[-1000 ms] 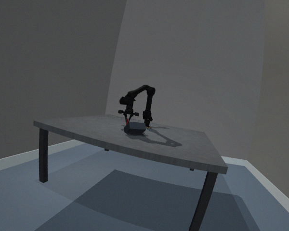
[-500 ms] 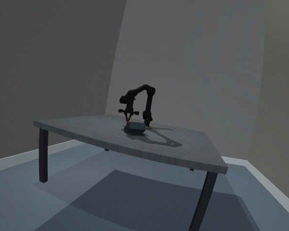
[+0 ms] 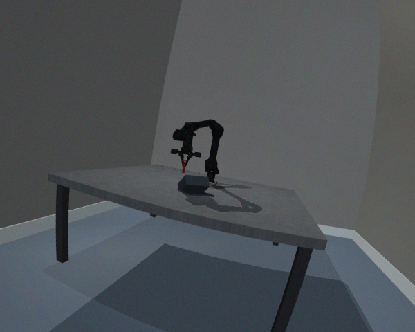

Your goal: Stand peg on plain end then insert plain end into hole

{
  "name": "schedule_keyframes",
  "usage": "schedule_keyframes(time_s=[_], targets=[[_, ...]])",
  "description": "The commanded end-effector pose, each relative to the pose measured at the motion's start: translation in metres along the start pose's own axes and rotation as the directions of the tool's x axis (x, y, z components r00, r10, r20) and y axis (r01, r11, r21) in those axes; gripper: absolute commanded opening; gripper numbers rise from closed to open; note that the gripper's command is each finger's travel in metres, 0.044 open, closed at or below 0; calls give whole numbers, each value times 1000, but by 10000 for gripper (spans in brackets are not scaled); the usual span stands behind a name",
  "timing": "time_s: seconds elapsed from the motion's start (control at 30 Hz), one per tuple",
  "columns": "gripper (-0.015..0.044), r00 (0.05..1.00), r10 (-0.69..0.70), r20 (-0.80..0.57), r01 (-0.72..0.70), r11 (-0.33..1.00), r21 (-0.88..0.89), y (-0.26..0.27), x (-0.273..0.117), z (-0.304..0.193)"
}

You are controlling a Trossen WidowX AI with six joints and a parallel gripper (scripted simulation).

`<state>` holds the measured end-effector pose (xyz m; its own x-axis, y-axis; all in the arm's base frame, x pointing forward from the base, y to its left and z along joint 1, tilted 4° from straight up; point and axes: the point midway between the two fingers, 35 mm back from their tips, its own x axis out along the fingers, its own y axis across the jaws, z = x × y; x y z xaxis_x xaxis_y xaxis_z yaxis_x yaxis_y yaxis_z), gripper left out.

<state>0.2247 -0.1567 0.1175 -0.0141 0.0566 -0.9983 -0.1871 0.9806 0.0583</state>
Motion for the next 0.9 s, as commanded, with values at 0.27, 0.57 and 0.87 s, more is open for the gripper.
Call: schedule_keyframes(time_s=[0.27,0.57,0.87], targets=[[0,1000,-4,30,5,1000,-25,1,-20,7],[0,991,21,129,-5,993,-122,2,-22,34],[0,973,52,225,-1,975,-222,5,-26,60]])
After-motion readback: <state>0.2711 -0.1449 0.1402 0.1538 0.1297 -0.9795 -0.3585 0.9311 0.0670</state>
